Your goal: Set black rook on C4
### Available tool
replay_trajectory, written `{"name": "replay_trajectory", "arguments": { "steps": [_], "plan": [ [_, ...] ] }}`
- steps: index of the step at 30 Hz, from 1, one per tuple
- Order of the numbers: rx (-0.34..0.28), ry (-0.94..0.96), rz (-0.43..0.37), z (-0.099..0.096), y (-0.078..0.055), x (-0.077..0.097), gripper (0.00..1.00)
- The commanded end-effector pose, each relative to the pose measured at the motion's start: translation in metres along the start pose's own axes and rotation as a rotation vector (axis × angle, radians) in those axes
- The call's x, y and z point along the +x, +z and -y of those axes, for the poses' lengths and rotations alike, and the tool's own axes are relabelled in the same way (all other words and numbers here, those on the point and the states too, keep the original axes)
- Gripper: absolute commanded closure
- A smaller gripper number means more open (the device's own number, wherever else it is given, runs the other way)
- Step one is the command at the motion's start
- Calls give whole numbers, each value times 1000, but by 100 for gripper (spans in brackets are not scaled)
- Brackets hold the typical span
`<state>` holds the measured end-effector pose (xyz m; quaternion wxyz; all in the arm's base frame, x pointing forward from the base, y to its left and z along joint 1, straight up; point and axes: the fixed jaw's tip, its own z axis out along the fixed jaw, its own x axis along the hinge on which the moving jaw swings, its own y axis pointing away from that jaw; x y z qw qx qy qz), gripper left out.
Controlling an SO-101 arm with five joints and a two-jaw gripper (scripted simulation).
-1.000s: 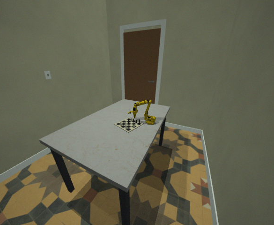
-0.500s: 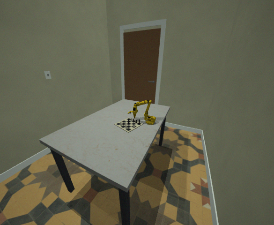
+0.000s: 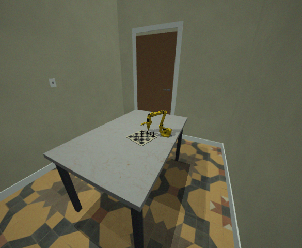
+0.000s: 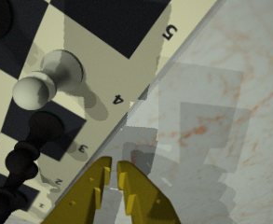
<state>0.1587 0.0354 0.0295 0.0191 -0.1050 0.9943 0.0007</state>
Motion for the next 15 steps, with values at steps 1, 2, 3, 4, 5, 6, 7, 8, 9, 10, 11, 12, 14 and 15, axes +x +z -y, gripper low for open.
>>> {"name": "replay_trajectory", "arguments": {
  "steps": [1,2,3,4,5,6,7,8,9,10,11,12,14,15],
  "plan": [
    [-2,-3,-18,1,-1,4,100],
    [-2,-3,-18,1,-3,4,100],
    [-2,-3,-18,1,-5,3,100],
    [-2,-3,-18,1,-5,3,100],
    [-2,-3,-18,1,-5,3,100],
    [-2,-3,-18,1,-8,4,100],
    [-2,-3,-18,1,-11,3,100],
    [-2,-3,-18,1,-15,3,100],
    [-2,-3,-18,1,-19,3,100],
    [-2,-3,-18,1,-23,3,100],
    [-2,-3,-18,1,-27,3,100],
    [-2,-3,-18,1,-32,3,100],
    [-2,-3,-18,1,-41,3,100],
    [-2,-3,-18,1,-45,3,100]
  ]
}}
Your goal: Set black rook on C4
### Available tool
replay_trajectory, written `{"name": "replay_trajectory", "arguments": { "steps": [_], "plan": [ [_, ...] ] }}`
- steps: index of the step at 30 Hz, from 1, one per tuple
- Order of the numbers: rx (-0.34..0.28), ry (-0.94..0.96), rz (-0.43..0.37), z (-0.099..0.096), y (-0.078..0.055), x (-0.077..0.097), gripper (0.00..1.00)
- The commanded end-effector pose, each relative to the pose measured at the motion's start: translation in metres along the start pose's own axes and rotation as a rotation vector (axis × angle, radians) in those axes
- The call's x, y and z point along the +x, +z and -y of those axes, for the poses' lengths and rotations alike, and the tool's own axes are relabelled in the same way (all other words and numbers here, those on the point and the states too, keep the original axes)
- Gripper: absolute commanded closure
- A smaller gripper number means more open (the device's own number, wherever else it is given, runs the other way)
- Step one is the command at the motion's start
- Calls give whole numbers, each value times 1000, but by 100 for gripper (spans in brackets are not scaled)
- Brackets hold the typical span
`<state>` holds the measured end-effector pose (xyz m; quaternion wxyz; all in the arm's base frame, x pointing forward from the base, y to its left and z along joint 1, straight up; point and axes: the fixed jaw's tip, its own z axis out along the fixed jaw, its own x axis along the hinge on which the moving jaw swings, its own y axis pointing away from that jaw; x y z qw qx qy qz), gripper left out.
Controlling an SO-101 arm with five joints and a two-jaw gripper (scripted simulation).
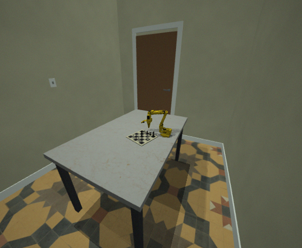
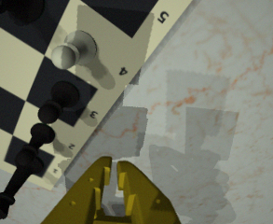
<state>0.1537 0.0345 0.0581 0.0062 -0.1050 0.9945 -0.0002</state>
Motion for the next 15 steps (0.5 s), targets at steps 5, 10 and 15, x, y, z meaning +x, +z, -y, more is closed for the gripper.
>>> {"name": "replay_trajectory", "arguments": {
  "steps": [5,10,15],
  "plan": [
    [0,-3,25,1,-32,-1,100],
    [1,-3,40,1,-36,-1,100],
    [1,-4,44,1,-37,-1,100]
  ]
}}
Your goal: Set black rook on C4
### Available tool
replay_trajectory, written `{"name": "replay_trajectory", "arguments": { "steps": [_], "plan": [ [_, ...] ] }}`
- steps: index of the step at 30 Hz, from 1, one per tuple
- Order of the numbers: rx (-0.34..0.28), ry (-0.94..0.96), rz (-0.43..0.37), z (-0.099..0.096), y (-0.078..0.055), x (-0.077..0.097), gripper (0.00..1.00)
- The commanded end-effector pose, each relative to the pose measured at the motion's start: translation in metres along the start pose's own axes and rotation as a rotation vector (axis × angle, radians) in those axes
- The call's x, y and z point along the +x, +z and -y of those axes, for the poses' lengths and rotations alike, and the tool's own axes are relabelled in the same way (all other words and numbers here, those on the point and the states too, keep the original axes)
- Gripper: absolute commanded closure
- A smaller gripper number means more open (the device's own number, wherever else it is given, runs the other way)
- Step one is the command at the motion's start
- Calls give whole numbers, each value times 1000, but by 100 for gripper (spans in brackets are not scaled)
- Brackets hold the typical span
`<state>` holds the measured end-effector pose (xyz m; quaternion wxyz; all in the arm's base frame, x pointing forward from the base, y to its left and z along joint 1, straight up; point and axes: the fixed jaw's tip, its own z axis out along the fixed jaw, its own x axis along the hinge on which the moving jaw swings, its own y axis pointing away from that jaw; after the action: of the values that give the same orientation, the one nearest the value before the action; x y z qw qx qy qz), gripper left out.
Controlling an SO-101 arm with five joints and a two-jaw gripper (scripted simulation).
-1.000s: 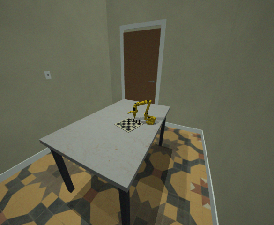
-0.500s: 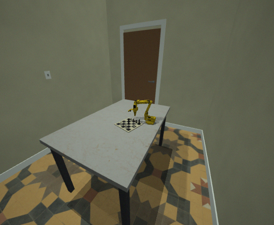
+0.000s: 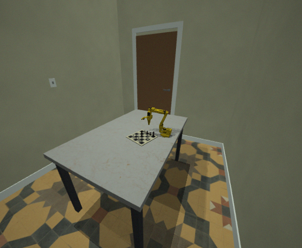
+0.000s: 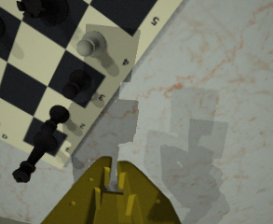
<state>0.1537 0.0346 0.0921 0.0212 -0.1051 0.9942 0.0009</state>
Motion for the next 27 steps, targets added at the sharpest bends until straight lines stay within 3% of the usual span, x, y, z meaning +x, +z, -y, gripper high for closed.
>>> {"name": "replay_trajectory", "arguments": {
  "steps": [1,7,9,15,27],
  "plan": [
    [0,-6,16,1,-3,-1,100],
    [-9,-104,106,-20,-4,-27,95],
    [-9,-104,106,-20,-4,-27,95],
    [-41,-237,227,-59,-4,-56,89],
    [-47,-256,244,-65,-4,-60,88]
  ]
}}
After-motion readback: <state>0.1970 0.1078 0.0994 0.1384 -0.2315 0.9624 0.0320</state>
